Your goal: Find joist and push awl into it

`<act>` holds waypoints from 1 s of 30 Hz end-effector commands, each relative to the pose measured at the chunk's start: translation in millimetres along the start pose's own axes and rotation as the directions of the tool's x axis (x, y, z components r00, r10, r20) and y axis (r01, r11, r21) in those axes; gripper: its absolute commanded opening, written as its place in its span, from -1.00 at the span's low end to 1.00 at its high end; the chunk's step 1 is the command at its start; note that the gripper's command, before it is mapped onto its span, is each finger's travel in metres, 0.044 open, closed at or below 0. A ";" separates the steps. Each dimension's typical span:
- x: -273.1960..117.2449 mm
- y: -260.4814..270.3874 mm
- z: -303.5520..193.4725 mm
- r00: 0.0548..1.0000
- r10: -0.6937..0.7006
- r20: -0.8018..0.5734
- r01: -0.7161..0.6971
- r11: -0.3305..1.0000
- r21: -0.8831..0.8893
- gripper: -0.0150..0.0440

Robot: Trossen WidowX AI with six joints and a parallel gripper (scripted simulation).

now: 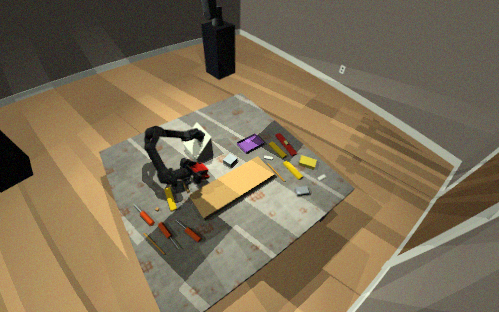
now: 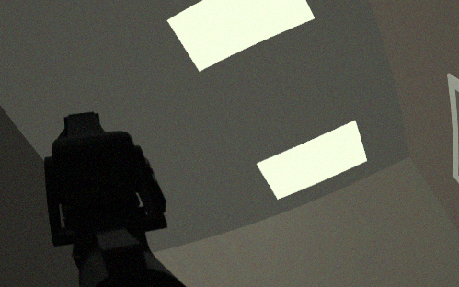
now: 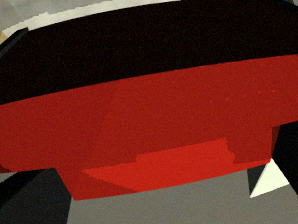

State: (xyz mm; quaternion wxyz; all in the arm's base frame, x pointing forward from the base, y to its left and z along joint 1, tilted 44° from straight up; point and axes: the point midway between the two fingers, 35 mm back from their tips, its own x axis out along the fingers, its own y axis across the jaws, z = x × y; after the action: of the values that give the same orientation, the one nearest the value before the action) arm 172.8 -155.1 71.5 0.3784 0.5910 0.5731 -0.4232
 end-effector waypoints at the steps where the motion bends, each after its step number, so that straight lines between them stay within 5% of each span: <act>1: 2.9 0.8 5.5 1.000 0.003 -0.004 -0.003 1.000 -0.004 -0.49; 19: 12.6 0.1 28.4 1.000 -0.001 0.008 0.001 1.000 -0.007 -0.49; 30: 13.8 0.4 31.5 1.000 0.000 0.009 0.000 1.000 -0.002 0.49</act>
State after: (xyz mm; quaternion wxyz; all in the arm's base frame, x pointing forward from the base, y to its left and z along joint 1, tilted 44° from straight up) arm 171.1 -178.8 47.9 0.3812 0.5893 0.5711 -0.4257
